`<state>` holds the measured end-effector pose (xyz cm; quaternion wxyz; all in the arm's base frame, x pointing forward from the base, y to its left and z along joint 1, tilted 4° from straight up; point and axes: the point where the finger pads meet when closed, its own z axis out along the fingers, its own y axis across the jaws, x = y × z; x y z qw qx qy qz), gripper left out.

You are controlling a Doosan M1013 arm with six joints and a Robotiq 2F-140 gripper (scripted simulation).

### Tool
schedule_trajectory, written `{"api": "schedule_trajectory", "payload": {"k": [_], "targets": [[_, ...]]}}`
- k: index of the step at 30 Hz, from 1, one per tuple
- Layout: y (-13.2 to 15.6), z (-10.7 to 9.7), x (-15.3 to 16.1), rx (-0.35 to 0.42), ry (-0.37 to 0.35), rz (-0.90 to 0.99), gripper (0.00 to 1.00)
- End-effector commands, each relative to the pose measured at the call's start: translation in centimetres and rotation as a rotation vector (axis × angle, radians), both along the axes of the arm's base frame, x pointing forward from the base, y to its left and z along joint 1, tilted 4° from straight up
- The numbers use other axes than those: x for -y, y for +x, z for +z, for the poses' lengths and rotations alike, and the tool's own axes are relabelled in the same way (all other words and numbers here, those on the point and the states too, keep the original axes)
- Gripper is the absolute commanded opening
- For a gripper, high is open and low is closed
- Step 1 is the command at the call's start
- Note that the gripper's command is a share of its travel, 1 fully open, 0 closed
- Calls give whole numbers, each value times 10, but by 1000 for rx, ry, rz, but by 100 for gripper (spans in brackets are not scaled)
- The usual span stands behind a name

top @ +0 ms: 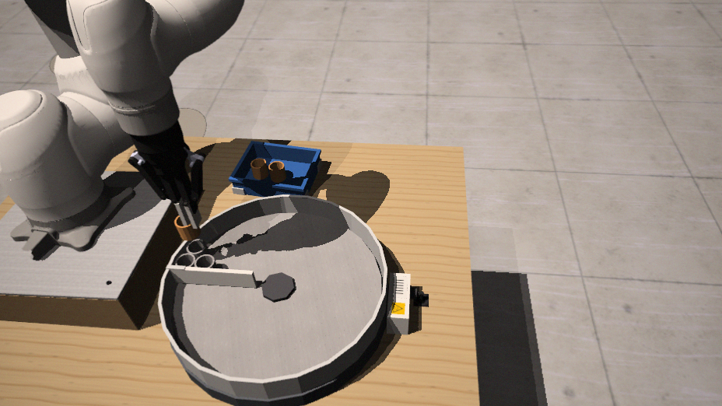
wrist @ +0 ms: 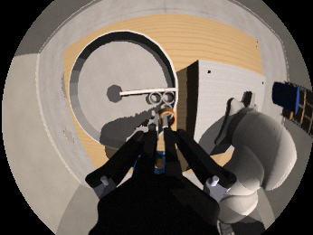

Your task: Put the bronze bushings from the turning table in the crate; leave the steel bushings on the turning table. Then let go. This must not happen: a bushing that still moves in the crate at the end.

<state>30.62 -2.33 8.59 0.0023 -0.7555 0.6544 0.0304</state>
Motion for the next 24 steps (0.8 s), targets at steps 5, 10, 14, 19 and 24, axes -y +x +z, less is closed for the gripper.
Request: {"api": "schedule_trajectory", "payload": {"k": [5, 10, 14, 19, 24], "targets": [[0, 0, 0, 0, 0, 0, 0], [0, 0, -1, 0, 0, 0, 0], [2, 0, -7, 0, 0, 0, 0], [8, 1, -26, 0, 0, 0, 0], [14, 1, -44, 0, 0, 0, 0]]}}
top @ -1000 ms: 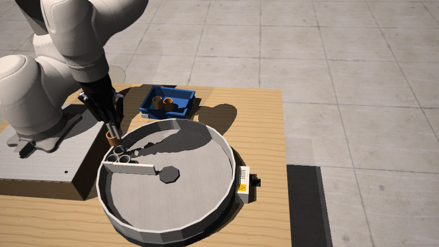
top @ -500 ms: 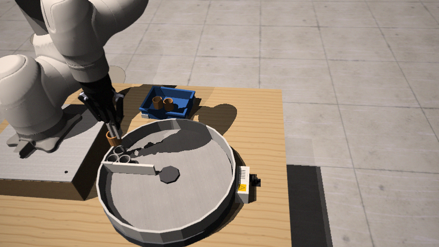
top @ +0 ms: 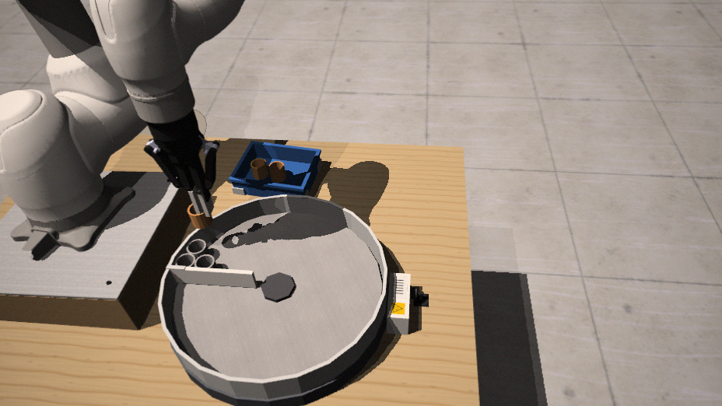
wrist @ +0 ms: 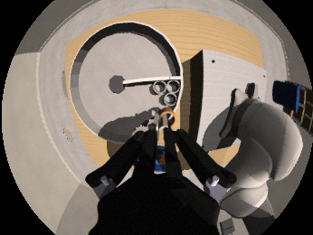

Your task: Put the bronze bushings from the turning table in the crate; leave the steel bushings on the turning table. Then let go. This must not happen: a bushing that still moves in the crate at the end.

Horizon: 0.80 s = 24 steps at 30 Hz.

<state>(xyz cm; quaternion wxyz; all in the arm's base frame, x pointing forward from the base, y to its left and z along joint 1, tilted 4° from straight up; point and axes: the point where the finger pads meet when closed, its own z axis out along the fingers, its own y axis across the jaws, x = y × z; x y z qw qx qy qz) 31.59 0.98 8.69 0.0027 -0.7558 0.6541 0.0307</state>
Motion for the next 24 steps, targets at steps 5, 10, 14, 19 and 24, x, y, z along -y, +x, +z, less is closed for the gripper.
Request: {"api": "schedule_trajectory", "payload": {"k": [5, 10, 14, 19, 24], "targets": [[16, 2, -52, 0, -1, -1, 0], [31, 3, -102, 0, -1, -1, 0], [40, 4, -130, 0, -1, -1, 0], [54, 5, -177, 0, -1, -1, 0], [70, 7, -228, 0, -1, -1, 0]]}}
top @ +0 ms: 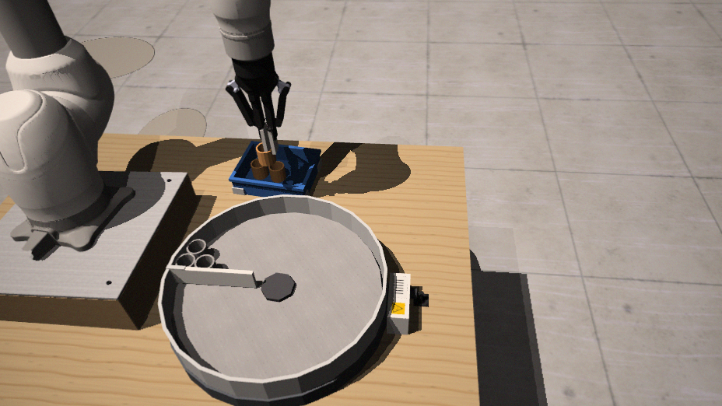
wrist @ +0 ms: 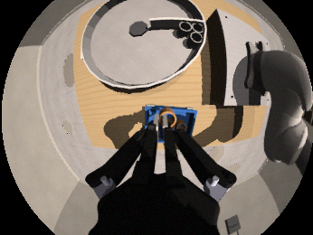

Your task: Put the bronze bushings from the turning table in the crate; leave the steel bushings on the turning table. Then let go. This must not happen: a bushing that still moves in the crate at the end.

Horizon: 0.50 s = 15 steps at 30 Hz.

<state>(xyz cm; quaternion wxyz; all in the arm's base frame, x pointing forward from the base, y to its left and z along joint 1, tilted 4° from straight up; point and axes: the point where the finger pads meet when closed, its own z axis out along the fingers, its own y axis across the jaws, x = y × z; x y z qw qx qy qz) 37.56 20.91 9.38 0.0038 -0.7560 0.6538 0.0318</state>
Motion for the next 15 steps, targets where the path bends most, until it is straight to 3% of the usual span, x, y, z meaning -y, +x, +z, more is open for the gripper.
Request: {"api": "schedule_trajectory", "payload": {"k": [1, 6, 15], "targets": [[13, 0, -37, 0, -4, -2, 0], [23, 1, -70, 0, -4, -2, 0], [26, 2, -80, 0, -4, -2, 0]]}}
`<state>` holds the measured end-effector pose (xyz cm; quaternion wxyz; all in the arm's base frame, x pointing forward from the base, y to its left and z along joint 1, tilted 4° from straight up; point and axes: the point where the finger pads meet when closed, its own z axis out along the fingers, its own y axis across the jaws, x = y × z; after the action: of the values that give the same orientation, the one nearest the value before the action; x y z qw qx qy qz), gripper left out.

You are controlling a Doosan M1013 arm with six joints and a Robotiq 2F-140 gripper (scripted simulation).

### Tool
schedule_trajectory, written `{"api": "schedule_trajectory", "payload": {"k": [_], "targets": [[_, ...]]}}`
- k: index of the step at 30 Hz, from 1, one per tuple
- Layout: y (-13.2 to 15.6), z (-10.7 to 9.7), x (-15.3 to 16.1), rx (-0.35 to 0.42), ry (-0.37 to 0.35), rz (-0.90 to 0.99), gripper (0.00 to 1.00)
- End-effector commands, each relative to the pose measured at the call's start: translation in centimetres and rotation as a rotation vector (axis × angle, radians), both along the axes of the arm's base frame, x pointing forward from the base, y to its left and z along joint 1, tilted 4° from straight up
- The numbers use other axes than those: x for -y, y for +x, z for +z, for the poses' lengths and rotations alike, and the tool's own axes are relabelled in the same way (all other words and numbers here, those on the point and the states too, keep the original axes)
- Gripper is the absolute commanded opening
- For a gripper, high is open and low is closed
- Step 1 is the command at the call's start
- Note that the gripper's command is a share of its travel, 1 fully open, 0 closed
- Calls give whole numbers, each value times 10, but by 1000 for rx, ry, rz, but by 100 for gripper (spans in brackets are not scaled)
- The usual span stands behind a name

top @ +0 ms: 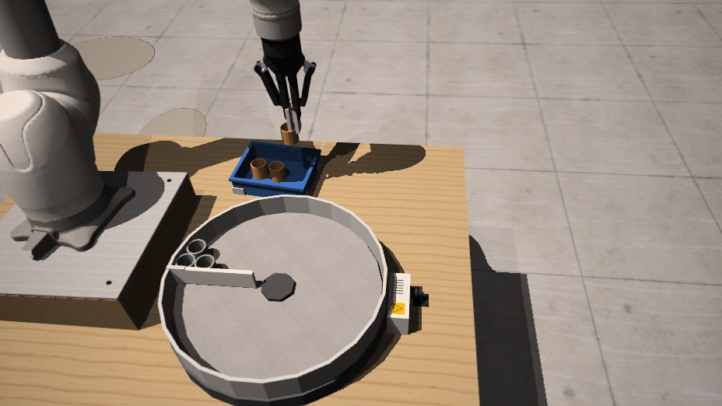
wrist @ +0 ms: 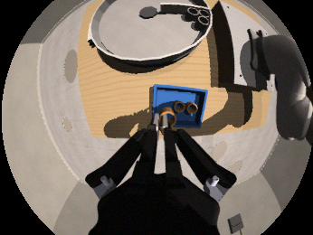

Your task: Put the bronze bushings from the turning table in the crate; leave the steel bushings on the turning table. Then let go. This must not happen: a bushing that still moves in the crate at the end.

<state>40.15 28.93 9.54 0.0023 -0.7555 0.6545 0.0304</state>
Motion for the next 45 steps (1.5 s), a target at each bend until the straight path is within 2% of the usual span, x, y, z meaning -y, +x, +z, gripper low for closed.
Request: {"api": "schedule_trajectory", "payload": {"k": [1, 36, 45], "targets": [[0, 0, 0, 0, 0, 0, 0], [0, 0, 0, 0, 0, 0, 0], [-1, -23, -1, 0, 0, 0, 0]]}}
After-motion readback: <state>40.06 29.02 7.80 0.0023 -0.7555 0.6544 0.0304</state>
